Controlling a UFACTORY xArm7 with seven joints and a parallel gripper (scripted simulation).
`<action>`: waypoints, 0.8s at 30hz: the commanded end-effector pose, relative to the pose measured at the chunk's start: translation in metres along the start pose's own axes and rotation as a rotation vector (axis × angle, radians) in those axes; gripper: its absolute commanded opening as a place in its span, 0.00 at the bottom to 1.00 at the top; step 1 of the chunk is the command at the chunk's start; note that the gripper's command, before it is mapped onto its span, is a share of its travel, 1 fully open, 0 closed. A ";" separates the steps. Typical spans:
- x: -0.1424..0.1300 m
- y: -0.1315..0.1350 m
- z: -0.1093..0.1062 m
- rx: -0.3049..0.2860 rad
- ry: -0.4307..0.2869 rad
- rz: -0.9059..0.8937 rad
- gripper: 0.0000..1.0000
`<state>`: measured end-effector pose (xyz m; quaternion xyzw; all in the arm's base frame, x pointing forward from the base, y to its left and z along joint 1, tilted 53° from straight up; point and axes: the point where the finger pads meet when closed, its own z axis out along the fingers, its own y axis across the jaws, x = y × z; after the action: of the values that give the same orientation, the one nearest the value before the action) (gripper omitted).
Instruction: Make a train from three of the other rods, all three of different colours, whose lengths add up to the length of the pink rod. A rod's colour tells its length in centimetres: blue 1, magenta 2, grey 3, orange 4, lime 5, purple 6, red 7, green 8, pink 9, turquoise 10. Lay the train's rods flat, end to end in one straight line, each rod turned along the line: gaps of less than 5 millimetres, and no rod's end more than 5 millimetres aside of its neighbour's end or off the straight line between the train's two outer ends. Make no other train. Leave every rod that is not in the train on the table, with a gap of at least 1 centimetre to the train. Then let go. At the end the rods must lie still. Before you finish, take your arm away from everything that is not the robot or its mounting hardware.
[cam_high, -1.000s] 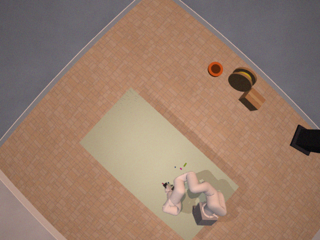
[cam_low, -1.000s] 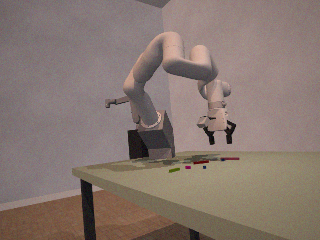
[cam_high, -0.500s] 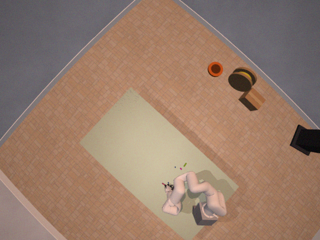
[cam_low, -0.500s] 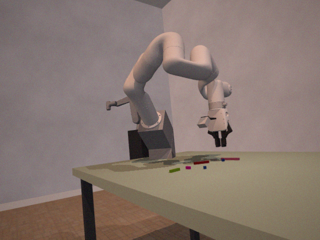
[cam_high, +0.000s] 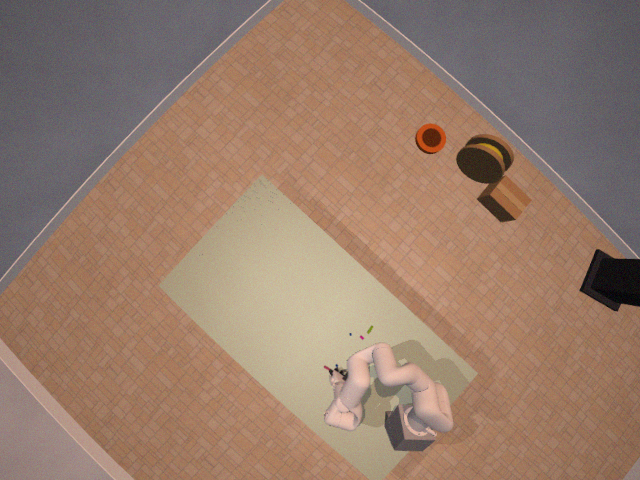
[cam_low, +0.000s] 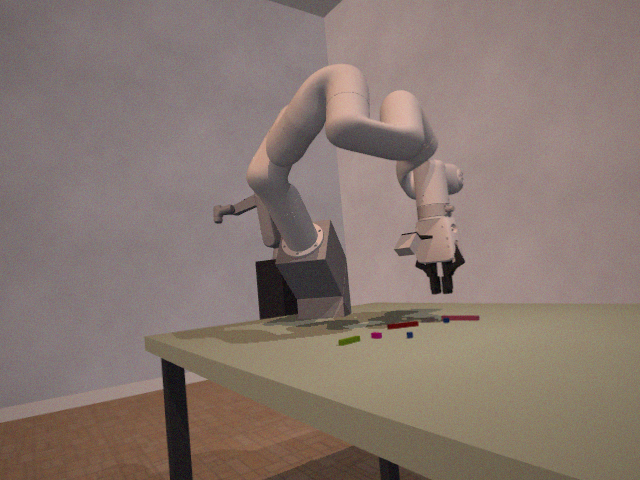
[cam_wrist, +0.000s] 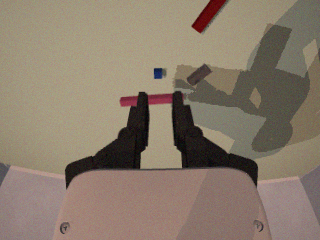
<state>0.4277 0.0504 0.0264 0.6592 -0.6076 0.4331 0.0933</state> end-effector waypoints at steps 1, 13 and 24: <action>-0.001 -0.001 -0.001 0.002 -0.003 0.000 0.24; -0.001 -0.001 0.000 0.002 -0.003 0.000 0.24; -0.001 -0.001 0.007 0.002 -0.003 -0.001 0.24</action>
<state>0.4302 0.0472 0.0234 0.6593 -0.6075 0.4331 0.0934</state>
